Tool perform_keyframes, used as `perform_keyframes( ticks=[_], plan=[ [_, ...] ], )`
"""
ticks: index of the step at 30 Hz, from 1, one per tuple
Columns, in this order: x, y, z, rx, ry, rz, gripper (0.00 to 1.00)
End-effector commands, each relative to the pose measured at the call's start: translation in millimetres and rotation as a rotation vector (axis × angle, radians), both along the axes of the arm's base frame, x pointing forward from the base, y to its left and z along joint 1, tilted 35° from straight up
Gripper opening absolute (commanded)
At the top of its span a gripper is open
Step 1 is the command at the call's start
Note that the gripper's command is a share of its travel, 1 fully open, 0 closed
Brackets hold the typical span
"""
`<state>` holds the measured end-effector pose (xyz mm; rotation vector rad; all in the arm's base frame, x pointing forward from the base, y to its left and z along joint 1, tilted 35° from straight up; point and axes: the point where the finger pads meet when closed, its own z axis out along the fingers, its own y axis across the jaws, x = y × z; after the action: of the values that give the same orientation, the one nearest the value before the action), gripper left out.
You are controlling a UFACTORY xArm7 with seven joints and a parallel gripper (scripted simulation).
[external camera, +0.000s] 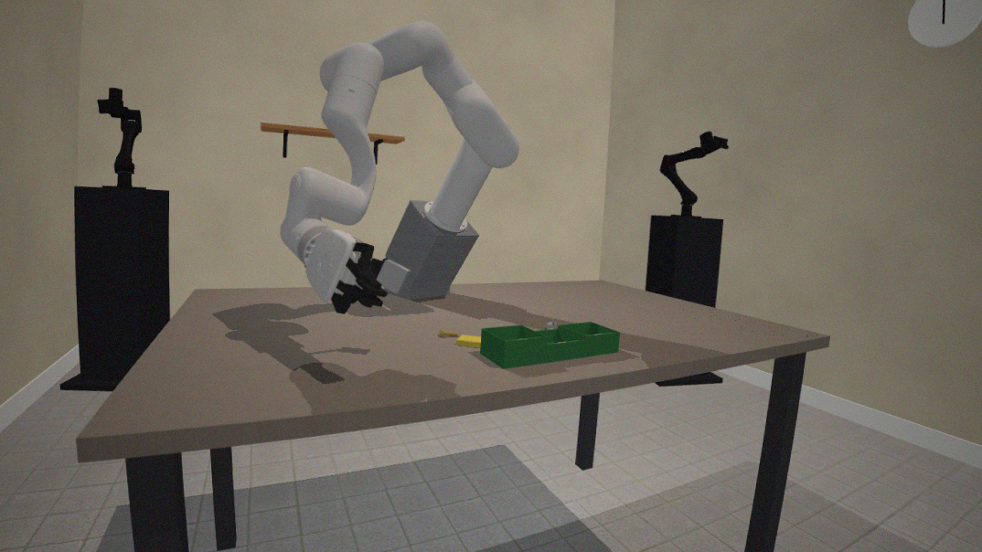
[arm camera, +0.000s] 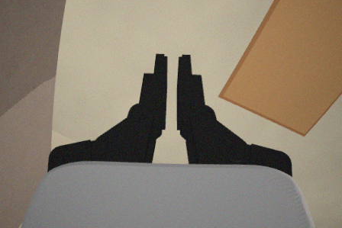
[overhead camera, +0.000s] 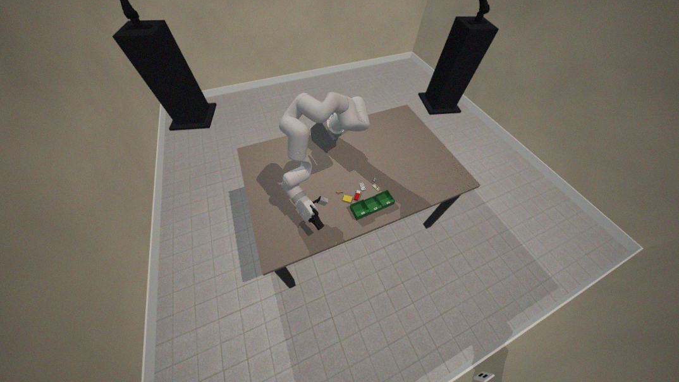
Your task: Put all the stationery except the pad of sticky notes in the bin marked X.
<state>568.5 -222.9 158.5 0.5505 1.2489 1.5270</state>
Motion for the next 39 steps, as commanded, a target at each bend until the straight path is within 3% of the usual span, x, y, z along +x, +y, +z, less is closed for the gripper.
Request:
perform_keyframes(
  ticks=[1,5,8,10,13,17,21,25,27,29,39],
  plan=[
    [0,36,-2,-0.141,-0.007,0.072,0.07],
    [0,40,-3,-0.159,-0.008,0.082,0.07],
    [-3,64,-6,-0.282,-0.026,0.152,0.07],
    [-5,81,-9,-0.324,-0.032,0.176,0.07],
    [-5,81,-9,-0.340,-0.035,0.185,0.07],
    [-13,113,-15,-0.468,-0.067,0.263,0.07],
    [-14,118,-15,-0.517,-0.077,0.292,0.07],
    [-26,148,-22,-0.643,-0.122,0.373,0.07],
    [-26,149,-22,-0.686,-0.136,0.400,0.07],
    [-26,149,-22,-0.686,-0.136,0.400,0.07],
    [-55,196,-32,-0.944,-0.263,0.579,0.07]
  ],
)
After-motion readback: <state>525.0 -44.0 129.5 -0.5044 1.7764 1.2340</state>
